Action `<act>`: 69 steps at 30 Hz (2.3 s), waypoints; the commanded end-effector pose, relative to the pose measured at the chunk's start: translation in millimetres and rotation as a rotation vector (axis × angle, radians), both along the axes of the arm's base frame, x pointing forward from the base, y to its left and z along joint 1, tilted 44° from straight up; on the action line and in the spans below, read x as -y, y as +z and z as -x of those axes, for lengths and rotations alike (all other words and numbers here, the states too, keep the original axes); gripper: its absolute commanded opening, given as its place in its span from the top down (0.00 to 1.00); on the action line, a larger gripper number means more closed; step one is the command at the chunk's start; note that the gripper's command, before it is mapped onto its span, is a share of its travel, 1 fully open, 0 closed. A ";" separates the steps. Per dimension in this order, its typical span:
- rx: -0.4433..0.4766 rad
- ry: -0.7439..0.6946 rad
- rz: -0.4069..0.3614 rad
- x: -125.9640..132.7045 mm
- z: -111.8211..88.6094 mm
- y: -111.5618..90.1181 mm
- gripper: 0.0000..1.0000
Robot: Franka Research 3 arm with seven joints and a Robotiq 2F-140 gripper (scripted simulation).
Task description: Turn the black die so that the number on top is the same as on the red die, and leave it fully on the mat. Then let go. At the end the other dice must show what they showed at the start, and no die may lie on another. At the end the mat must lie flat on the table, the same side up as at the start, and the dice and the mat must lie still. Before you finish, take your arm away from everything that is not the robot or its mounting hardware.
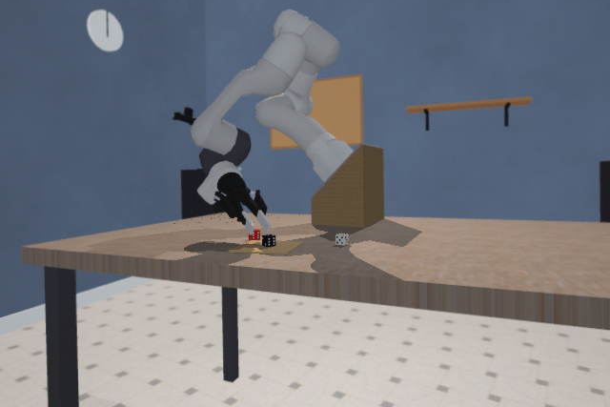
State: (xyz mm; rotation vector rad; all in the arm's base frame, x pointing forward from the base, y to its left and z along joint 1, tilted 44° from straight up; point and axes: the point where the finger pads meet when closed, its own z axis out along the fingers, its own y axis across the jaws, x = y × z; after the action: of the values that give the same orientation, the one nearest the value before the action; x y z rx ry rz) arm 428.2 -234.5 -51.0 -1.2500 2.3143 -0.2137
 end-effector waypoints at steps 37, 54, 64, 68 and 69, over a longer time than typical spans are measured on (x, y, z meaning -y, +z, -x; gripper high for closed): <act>-0.036 -0.001 0.034 -48.6 -10.6 43.6 0.75; -0.230 -0.125 0.287 -68.1 -23.4 37.7 0.75; -0.319 -0.188 0.419 -75.1 -34.5 37.8 0.75; -0.364 -0.215 0.475 -79.5 -37.2 37.5 0.75; -0.368 -0.217 0.480 -80.1 -37.4 37.5 0.75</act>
State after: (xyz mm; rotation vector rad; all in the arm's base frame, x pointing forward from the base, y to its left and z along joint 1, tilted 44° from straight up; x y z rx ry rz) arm 467.3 -151.7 -16.2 -1.5519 2.6985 -0.6529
